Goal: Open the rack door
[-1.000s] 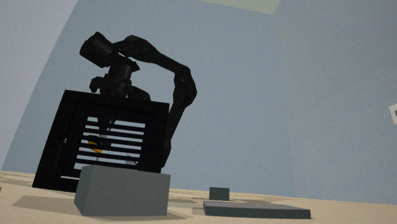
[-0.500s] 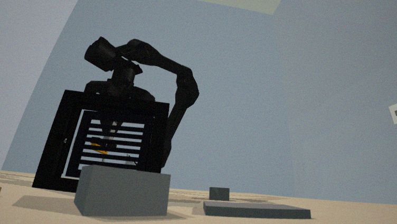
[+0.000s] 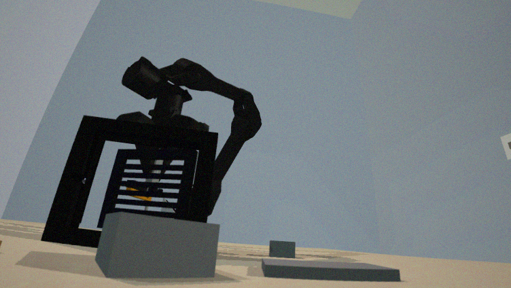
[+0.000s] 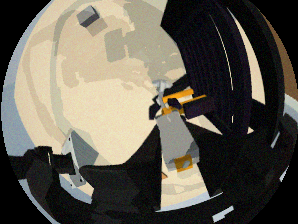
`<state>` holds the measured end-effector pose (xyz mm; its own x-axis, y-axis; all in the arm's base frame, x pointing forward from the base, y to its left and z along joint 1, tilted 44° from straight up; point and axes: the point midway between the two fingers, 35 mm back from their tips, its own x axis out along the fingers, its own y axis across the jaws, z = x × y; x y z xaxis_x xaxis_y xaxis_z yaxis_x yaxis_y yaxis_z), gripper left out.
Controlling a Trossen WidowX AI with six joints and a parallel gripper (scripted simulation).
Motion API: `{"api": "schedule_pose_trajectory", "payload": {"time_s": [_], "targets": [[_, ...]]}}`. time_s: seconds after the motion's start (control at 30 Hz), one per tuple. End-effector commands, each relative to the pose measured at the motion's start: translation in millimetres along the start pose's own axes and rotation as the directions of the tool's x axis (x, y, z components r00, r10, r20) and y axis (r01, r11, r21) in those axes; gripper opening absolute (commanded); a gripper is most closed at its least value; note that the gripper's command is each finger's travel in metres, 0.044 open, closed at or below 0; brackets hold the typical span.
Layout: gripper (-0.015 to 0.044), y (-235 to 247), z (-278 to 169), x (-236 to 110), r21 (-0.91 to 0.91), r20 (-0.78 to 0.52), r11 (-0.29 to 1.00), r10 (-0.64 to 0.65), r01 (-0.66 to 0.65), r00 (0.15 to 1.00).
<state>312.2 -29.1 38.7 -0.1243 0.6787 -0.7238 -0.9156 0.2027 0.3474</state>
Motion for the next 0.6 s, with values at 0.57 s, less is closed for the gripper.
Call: {"api": "schedule_pose_trajectory", "payload": {"time_s": [0.57], "targets": [[0.001, 41, 20, 0, 0.362, 0.003, 0.932, -0.004, 0.002, 1.0]]}}
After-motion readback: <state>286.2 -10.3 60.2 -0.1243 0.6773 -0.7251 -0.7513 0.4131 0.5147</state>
